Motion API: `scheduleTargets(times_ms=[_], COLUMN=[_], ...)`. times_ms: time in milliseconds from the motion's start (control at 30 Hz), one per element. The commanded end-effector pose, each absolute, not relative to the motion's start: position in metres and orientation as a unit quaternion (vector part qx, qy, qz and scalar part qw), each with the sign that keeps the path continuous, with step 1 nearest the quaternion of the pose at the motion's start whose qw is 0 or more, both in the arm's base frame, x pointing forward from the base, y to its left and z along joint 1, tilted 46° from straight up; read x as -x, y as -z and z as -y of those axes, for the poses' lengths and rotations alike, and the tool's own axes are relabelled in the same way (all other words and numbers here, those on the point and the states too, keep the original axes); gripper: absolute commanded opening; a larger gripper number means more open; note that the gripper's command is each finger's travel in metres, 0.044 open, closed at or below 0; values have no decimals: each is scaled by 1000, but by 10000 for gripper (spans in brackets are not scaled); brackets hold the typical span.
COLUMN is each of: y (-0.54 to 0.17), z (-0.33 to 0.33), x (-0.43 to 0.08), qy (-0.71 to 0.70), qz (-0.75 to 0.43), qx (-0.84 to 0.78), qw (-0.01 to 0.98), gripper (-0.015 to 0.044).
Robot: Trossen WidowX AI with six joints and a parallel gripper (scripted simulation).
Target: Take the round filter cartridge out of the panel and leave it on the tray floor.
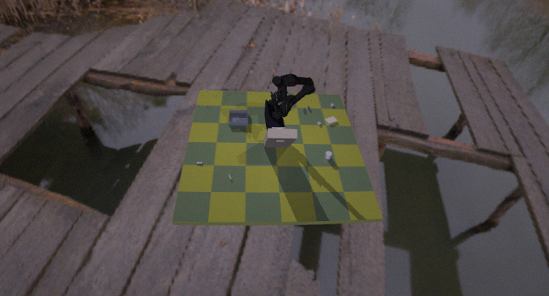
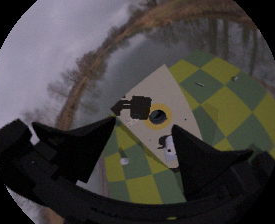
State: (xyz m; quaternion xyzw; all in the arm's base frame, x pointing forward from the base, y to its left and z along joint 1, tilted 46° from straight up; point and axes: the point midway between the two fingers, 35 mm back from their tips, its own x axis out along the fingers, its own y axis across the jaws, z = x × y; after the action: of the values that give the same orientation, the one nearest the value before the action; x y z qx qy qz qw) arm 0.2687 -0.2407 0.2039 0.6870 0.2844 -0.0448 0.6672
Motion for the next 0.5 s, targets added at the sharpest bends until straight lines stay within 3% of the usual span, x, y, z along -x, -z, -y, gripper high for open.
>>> scheduleTargets(times_ms=[0, 300, 467], y=[-187, -130, -127], z=[228, 155, 149], x=[-266, -238, -235], qy=[26, -138, -154], qz=[-324, -457, -463], qx=[-637, -377, -357], qw=[698, 794, 796], gripper=[316, 305, 305])
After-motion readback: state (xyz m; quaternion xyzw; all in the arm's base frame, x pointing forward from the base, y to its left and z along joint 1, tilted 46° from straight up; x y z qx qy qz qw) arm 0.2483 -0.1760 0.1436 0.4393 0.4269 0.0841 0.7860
